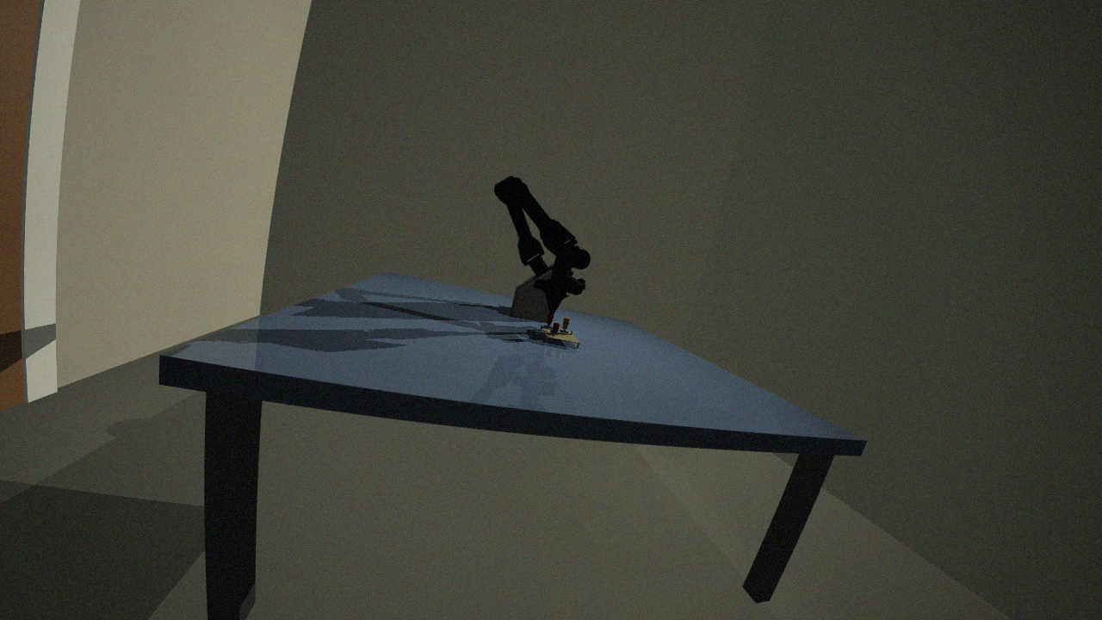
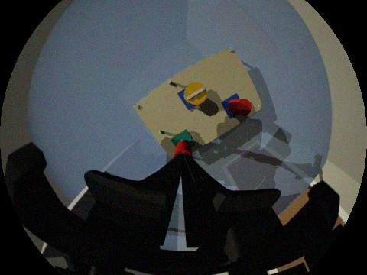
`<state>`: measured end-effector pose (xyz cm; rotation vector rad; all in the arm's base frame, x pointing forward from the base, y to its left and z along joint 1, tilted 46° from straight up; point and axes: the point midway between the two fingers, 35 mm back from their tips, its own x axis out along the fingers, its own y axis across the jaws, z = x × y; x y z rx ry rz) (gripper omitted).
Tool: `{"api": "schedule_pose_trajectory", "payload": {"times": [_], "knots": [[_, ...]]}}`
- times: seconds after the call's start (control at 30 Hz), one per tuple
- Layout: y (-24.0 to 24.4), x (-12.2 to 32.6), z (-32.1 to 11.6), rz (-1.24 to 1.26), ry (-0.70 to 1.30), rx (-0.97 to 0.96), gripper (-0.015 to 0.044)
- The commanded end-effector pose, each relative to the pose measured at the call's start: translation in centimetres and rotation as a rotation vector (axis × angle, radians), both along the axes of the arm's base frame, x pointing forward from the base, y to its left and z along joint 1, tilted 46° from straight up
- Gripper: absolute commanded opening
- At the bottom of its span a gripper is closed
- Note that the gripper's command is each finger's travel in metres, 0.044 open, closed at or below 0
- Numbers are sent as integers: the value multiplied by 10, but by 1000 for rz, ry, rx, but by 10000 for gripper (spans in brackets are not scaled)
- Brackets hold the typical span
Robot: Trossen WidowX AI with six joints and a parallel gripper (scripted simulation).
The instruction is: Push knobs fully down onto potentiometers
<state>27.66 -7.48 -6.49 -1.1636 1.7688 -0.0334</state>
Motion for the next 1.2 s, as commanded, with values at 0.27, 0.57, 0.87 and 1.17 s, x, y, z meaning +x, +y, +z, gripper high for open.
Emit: {"api": "schedule_pose_trajectory", "payload": {"times": [0.27,0.57,0.87,1.17], "knots": [[-8,-1,-5,-21,-3,-4,0],[-1,0,1,-20,-4,-3,0],[9,2,11,-20,-4,-2,0],[8,0,11,-15,4,-7,157]]}}
